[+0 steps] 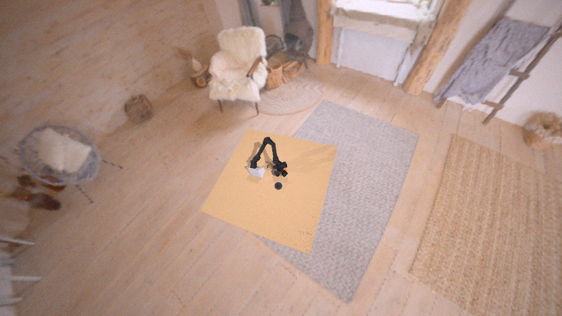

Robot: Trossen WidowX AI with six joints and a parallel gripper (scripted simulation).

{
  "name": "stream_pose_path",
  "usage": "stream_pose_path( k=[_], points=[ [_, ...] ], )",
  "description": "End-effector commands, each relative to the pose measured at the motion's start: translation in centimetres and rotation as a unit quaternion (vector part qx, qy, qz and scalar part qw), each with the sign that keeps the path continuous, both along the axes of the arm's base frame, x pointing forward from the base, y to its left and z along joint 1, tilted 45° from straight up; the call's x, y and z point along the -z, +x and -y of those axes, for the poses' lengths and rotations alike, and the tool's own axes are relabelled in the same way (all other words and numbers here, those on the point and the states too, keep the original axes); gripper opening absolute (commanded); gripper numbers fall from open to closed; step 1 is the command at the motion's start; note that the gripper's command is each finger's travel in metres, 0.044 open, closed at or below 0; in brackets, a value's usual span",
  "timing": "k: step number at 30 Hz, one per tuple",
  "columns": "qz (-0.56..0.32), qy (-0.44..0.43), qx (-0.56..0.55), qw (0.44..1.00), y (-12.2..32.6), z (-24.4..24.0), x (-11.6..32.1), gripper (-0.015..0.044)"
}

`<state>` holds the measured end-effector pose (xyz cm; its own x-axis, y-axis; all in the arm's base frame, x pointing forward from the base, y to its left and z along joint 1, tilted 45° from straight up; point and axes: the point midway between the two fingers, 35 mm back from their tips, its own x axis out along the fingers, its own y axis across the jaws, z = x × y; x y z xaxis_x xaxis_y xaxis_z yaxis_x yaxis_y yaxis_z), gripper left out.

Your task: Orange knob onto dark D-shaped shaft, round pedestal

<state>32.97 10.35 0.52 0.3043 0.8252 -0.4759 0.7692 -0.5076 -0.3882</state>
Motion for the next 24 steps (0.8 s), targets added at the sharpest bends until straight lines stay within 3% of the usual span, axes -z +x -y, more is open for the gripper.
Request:
stream_pose_path(
  k=[1,24],
  points=[
    [-0.014,-0.029,-0.013,0.999,0.2,0.0,-0.4,0.0179],
    [-0.099,-0.158,-0.079,0.979,1.3,-0.1,-2.4,0.0179]
  ],
)
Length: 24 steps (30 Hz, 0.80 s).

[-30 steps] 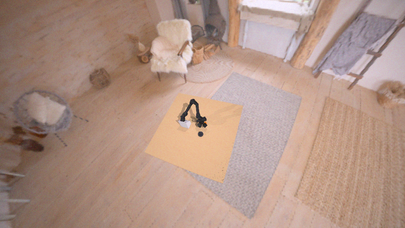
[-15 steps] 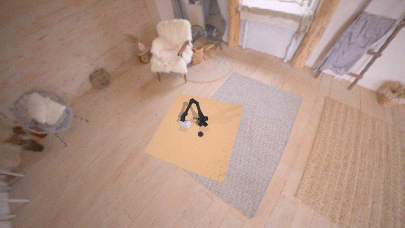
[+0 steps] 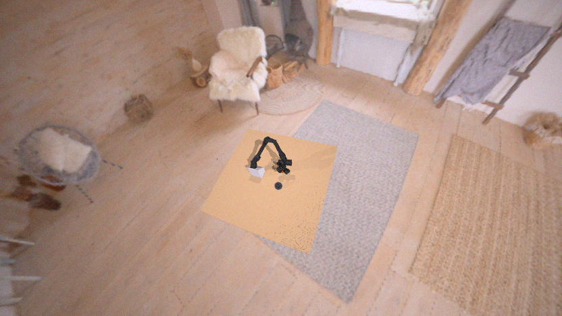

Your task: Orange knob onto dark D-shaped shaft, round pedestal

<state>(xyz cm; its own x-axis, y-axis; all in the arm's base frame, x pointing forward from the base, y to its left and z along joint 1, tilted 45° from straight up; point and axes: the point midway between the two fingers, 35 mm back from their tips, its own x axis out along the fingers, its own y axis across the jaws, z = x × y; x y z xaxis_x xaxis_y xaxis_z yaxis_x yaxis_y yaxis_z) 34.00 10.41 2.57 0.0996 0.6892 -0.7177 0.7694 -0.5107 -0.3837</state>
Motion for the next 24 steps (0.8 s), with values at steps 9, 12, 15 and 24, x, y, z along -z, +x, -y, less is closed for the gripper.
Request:
stream_pose_path(
  k=[9,12,15,24],
  points=[
    [-0.049,-0.078,-0.041,0.995,0.8,-0.3,-1.1,0.0179],
    [-0.06,-0.096,-0.05,0.992,0.9,-0.4,-1.3,0.0179],
    [-0.072,-0.113,-0.059,0.989,1.1,-0.6,-1.5,0.0179],
    [-0.107,-0.166,-0.085,0.977,1.6,-1.0,-2.1,0.0179]
  ],
)
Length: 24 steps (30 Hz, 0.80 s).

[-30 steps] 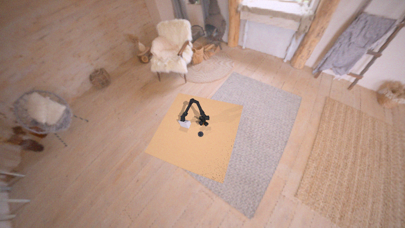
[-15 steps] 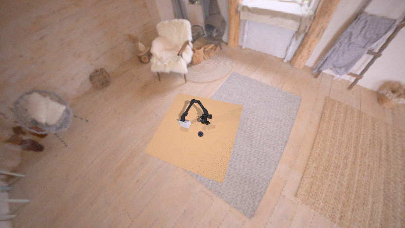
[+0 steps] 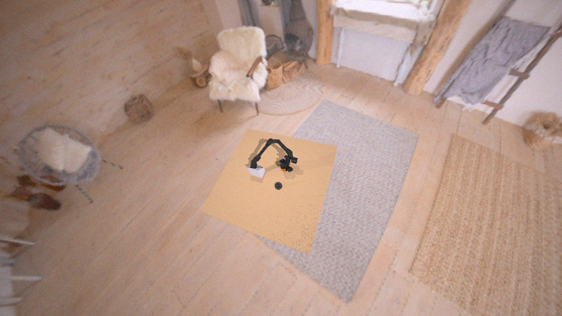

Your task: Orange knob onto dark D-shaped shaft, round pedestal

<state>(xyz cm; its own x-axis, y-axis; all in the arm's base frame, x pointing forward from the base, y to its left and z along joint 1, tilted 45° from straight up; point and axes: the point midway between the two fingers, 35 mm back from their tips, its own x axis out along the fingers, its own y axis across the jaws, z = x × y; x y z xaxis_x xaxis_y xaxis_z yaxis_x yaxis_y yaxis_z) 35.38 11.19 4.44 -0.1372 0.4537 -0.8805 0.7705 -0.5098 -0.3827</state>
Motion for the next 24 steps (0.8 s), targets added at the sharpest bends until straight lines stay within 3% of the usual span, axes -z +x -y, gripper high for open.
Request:
stream_pose_path(
  k=[1,24],
  points=[
    [-0.017,-0.029,-0.017,0.999,0.3,-0.3,-0.3,0.0179],
    [-0.1,-0.15,-0.076,0.981,1.7,-1.6,-1.5,0.0179]
  ],
)
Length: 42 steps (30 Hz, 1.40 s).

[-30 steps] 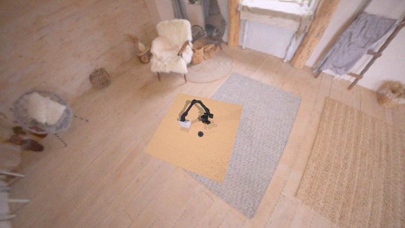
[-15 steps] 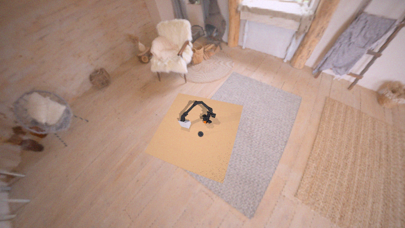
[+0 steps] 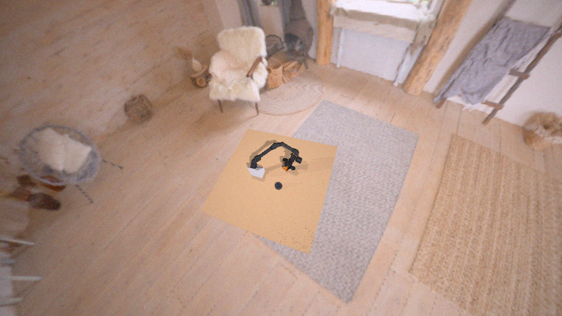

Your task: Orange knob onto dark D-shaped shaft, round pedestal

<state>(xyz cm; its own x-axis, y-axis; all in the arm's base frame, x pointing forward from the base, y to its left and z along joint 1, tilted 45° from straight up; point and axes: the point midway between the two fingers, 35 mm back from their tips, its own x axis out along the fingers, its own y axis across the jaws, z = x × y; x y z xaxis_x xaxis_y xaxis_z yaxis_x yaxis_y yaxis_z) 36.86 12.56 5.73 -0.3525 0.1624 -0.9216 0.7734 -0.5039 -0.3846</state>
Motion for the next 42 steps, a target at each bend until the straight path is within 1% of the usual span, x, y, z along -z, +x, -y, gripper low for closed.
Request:
stream_pose_path(
  k=[1,28,31,42],
  points=[
    [-0.007,-0.011,-0.003,1.0,0.26,-0.24,-0.21,0.0179],
    [0.001,-0.007,-0.003,1.0,0.58,-0.54,-0.57,0.0179],
    [-0.002,-0.009,-0.005,1.0,0.39,-0.37,-0.43,0.0258],
    [-0.002,-0.009,-0.005,1.0,0.39,-0.37,-0.43,0.026]
  ],
)
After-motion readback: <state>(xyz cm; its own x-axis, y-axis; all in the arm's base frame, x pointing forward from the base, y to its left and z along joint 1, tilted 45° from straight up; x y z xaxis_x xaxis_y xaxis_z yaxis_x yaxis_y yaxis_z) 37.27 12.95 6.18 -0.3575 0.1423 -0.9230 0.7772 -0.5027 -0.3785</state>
